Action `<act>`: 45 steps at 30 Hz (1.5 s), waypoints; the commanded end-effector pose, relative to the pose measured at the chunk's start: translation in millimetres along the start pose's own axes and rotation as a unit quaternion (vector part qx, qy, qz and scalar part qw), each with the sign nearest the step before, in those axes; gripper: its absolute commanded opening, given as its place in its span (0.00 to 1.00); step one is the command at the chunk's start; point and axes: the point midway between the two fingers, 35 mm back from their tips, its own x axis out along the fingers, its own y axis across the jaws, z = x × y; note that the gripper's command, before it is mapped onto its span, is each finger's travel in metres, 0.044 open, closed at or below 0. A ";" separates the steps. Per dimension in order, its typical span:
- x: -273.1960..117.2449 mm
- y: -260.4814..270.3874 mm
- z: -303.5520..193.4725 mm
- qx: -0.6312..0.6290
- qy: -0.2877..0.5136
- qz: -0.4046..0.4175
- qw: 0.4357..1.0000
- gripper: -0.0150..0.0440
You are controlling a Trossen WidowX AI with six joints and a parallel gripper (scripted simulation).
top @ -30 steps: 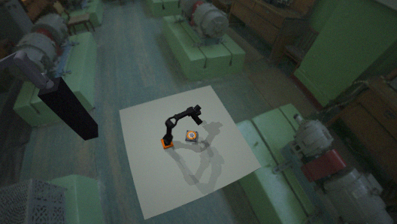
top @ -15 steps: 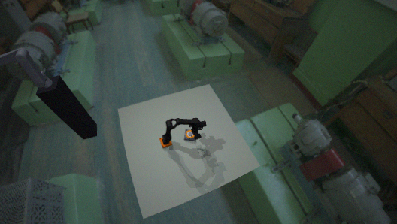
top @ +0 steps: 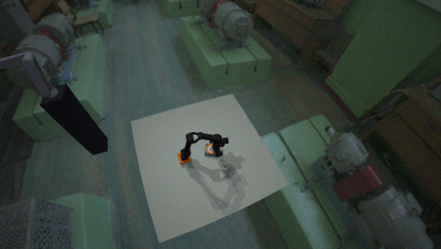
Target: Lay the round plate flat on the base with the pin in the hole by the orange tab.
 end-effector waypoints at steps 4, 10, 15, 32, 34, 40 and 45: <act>5.7 -1.1 -1.8 -0.002 -0.004 0.002 1.000 0.25; 5.8 -3.5 -9.5 -0.002 -0.003 0.001 1.000 0.25; 6.2 -4.8 -16.0 -0.002 -0.003 0.001 1.000 0.25; 5.6 -4.0 -29.1 -0.002 -0.003 0.001 1.000 0.25; 5.7 -3.7 -30.2 -0.002 -0.003 0.001 1.000 0.25; 6.1 -3.1 -33.5 -0.002 -0.003 0.001 1.000 0.25; 3.4 -2.8 -34.7 -0.002 -0.003 0.001 1.000 0.25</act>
